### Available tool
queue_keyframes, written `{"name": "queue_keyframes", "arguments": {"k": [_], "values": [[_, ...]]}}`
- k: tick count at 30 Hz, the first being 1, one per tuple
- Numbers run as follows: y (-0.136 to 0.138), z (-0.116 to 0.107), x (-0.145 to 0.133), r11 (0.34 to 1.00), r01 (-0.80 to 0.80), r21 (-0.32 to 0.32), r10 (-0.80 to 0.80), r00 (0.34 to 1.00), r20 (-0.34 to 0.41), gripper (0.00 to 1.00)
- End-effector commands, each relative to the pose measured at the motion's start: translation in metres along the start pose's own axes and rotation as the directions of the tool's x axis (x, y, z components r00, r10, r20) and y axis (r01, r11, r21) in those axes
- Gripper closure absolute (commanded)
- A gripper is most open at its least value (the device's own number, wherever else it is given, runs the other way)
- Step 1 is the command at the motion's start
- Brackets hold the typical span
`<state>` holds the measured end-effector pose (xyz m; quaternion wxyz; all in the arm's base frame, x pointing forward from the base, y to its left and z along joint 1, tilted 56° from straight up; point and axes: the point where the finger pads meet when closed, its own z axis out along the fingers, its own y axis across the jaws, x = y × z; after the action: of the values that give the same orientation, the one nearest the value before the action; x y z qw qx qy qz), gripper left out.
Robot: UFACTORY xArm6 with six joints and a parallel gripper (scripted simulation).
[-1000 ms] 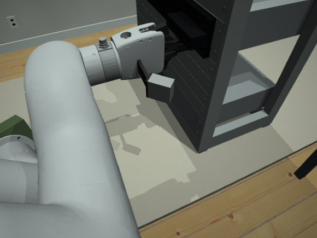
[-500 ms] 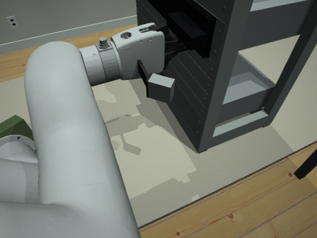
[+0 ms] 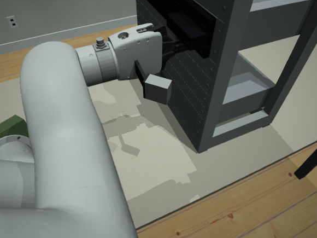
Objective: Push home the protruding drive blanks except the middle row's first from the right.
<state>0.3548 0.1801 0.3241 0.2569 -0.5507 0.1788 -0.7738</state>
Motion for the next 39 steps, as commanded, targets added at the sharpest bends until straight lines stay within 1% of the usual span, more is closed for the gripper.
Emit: {"name": "queue_keyframes", "arguments": {"k": [1, 2, 11, 16, 39], "values": [[-0.001, -0.018, 0.0, 1.0, 0.0, 0.006, 0.0, 1.0, 0.0, 1.0], [-0.001, -0.018, 0.0, 1.0, 0.0, 0.006, 0.0, 1.0, 0.0, 1.0], [-0.001, -0.069, 0.0, 1.0, 0.0, 0.006, 0.0, 1.0, 0.0, 1.0], [-0.001, -0.084, 0.0, 1.0, 0.0, 0.006, 0.0, 1.0, 0.0, 1.0], [-0.001, -0.087, 0.001, 1.0, 0.0, 0.006, 0.0, 1.0, 0.0, 1.0]]}}
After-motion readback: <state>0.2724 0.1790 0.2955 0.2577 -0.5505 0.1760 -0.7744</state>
